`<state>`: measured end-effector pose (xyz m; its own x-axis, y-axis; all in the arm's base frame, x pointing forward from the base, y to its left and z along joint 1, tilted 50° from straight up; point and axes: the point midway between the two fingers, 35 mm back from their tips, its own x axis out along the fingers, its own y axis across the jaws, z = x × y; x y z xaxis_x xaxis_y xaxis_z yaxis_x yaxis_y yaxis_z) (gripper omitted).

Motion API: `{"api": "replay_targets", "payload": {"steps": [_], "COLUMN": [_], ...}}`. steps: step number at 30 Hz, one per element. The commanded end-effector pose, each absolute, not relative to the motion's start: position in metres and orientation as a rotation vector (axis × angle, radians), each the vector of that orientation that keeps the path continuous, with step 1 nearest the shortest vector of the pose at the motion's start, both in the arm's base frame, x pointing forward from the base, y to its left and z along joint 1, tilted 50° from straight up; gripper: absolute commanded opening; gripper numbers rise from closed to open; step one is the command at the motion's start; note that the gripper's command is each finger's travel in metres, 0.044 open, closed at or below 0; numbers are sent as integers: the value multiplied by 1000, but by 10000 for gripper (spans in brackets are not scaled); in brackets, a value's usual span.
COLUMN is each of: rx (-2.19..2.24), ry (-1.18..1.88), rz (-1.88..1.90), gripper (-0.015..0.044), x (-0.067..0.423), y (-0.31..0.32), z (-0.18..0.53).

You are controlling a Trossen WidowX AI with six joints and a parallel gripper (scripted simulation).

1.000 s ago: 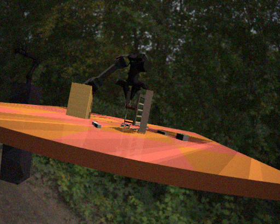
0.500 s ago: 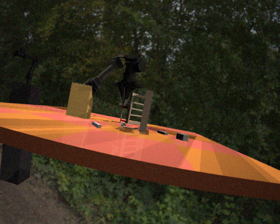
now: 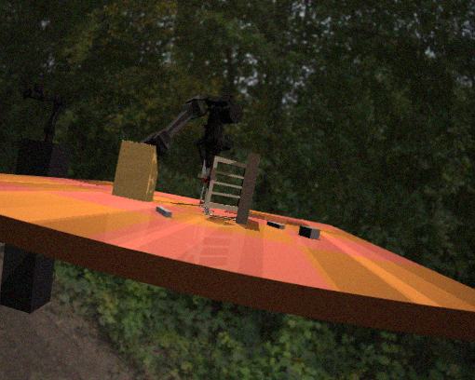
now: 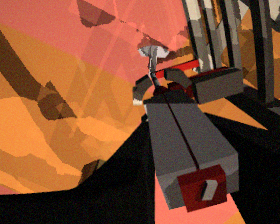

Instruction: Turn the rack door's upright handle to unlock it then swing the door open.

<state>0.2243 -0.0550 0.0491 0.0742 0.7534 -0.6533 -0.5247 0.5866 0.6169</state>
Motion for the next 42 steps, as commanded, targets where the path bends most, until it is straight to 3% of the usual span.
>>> {"api": "replay_targets", "payload": {"steps": [1,42], "rx": [323,809], "ry": [1184,1446], "rz": [919,543], "gripper": [24,24], "x": [221,223], "y": [-48,10], "z": [57,124]}}
